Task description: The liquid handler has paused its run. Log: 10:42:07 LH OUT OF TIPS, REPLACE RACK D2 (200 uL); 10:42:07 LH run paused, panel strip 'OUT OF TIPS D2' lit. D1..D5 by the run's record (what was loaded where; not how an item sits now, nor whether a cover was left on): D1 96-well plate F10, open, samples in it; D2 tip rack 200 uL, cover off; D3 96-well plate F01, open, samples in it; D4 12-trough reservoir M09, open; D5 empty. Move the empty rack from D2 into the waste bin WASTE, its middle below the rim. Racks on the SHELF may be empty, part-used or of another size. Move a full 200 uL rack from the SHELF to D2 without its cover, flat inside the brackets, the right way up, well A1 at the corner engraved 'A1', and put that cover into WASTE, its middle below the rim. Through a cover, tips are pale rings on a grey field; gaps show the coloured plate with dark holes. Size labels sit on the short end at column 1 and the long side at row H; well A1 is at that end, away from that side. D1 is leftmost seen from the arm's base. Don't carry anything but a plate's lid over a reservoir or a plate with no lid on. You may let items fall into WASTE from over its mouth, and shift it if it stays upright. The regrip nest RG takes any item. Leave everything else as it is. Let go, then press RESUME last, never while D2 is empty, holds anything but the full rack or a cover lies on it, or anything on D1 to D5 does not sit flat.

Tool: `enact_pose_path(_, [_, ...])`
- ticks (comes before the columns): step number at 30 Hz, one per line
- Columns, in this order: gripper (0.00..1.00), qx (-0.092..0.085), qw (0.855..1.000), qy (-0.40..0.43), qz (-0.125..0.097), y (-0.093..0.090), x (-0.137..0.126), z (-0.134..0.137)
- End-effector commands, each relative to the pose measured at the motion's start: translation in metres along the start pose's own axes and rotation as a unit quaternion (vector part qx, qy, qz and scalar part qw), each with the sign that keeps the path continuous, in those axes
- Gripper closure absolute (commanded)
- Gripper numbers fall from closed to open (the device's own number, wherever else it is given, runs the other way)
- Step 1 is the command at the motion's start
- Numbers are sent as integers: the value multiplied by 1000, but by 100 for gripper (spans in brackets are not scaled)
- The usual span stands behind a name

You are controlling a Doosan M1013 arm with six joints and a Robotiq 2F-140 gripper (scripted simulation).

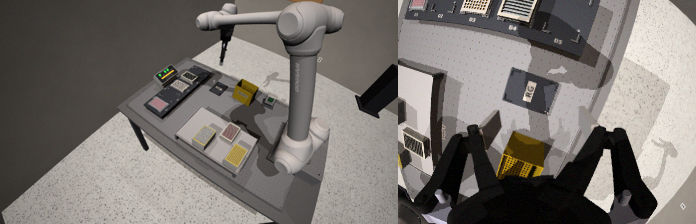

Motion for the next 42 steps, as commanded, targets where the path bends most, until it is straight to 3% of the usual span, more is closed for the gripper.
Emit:
enact_pose_path(1, [23,0,1000,31,0,0,0,0])
enact_pose_path(22, [23,0,980,198,0,0,0,0])
enact_pose_path(32, [23,0,956,295,0,-3,48,11])
enact_pose_path(42, [23,0,929,370,0,-3,48,11])
Point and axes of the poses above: the point where the finger pads meet when closed, its own y axis back along the fingers, its own z axis across the jaws, x = y × z, the point moved 9 cm from there along y, back along the fingers, and after that the axes turned 9 degrees about -y, right-handed, at the moved point
